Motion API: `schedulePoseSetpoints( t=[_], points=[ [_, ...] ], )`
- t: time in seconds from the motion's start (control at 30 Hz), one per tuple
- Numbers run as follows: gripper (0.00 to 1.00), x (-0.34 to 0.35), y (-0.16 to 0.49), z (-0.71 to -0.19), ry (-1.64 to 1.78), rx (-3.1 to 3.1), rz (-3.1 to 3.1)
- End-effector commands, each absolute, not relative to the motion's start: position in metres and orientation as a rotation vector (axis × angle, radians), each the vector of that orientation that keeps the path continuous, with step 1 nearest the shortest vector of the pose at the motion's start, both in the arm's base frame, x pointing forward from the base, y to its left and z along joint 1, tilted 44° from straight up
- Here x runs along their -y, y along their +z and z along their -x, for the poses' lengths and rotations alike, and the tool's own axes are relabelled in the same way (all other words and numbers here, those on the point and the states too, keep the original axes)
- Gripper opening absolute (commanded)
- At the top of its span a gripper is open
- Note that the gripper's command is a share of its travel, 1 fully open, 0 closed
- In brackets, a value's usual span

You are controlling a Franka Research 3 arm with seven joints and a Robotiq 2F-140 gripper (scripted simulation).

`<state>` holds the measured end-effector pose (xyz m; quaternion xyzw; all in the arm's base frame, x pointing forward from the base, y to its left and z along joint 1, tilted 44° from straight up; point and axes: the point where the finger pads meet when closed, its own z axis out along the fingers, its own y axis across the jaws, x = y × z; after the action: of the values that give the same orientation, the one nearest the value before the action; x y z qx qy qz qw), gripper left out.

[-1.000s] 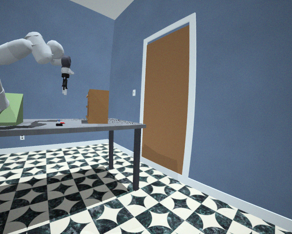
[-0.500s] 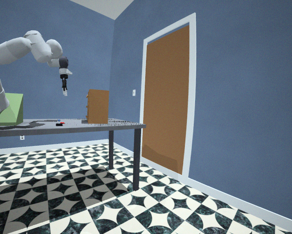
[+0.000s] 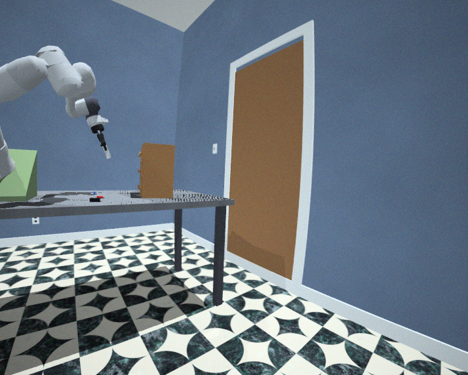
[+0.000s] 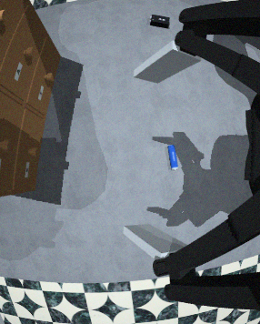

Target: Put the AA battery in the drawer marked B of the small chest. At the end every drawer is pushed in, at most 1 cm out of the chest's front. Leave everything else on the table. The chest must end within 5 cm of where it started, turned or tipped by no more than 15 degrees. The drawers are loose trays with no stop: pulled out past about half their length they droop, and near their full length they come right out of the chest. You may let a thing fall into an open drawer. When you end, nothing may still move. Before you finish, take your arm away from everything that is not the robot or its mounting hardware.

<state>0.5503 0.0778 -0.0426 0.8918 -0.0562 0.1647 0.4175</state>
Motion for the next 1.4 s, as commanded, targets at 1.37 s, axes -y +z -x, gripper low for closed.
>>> schedulePoseSetpoints(
  t=[1.37],
  points=[
    [1.00,-0.018,-0.082,-0.611,1.311,-0.194,-1.890]
  ],
)
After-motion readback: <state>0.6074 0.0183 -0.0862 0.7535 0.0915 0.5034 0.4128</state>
